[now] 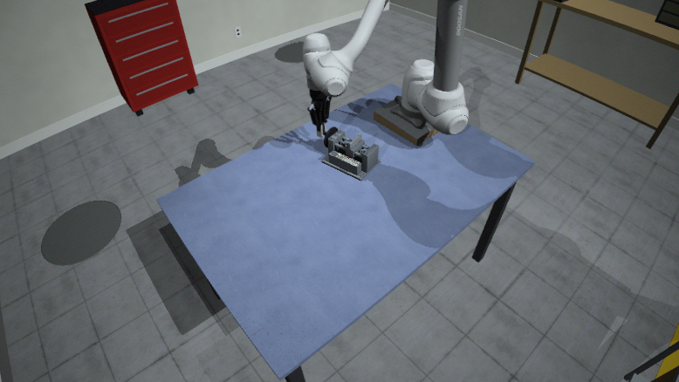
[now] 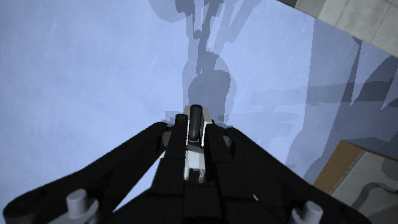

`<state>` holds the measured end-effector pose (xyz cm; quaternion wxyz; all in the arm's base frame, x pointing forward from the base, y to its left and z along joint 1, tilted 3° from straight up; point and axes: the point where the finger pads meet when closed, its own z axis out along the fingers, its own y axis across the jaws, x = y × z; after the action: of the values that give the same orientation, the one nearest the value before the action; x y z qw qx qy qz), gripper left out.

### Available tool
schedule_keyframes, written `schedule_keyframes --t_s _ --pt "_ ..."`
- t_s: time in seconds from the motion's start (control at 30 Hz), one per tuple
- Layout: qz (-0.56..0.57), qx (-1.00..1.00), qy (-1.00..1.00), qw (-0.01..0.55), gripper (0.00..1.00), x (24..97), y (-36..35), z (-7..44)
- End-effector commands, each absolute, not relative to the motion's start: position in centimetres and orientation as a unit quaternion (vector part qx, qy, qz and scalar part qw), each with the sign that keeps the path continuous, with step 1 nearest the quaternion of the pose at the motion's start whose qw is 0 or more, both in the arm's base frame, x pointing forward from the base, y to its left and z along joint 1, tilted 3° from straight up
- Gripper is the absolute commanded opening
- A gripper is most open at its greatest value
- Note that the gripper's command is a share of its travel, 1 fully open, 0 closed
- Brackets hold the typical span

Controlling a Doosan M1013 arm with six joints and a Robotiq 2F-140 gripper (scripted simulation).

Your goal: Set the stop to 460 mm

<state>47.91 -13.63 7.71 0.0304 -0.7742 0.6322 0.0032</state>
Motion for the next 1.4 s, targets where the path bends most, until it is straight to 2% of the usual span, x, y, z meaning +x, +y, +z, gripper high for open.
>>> schedule_keyframes --t_s 0.0,1.37 --pt "0.004 -0.774 0.632 0.030 0.04 47.8 -13.7 7.8" --pt "0.004 -0.774 0.632 0.030 0.04 46.8 -13.9 8.3"
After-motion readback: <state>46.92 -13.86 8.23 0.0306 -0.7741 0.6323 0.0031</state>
